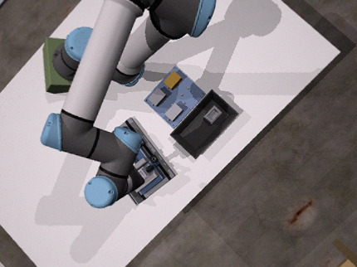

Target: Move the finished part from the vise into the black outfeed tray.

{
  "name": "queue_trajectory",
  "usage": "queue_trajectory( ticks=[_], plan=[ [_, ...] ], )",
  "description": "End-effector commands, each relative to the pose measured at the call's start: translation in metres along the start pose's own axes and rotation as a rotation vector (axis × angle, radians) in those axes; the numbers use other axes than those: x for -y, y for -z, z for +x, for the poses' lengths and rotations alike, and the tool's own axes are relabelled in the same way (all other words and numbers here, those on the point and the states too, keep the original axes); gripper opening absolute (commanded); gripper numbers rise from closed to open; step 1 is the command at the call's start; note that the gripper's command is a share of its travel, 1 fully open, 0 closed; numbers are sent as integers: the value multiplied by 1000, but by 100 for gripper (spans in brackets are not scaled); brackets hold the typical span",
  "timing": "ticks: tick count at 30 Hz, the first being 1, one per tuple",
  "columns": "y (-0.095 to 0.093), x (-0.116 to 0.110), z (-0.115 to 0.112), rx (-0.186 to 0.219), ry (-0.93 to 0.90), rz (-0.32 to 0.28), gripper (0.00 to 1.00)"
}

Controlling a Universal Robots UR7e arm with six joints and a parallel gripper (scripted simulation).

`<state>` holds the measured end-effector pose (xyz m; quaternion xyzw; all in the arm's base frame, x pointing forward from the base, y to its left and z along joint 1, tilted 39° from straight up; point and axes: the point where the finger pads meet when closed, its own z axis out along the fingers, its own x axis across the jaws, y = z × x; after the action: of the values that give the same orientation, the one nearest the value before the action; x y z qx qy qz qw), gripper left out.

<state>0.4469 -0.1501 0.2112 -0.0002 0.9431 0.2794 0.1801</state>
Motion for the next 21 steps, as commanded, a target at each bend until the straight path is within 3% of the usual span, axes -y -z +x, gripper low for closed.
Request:
queue_trajectory(
  ticks=[1,19,20,21],
  plan=[
    [0,0,0,1,0,1,0],
    [0,0,0,1,0,1,0],
    [0,0,0,1,0,1,100],
    [0,0,0,1,0,1,100]
  ],
)
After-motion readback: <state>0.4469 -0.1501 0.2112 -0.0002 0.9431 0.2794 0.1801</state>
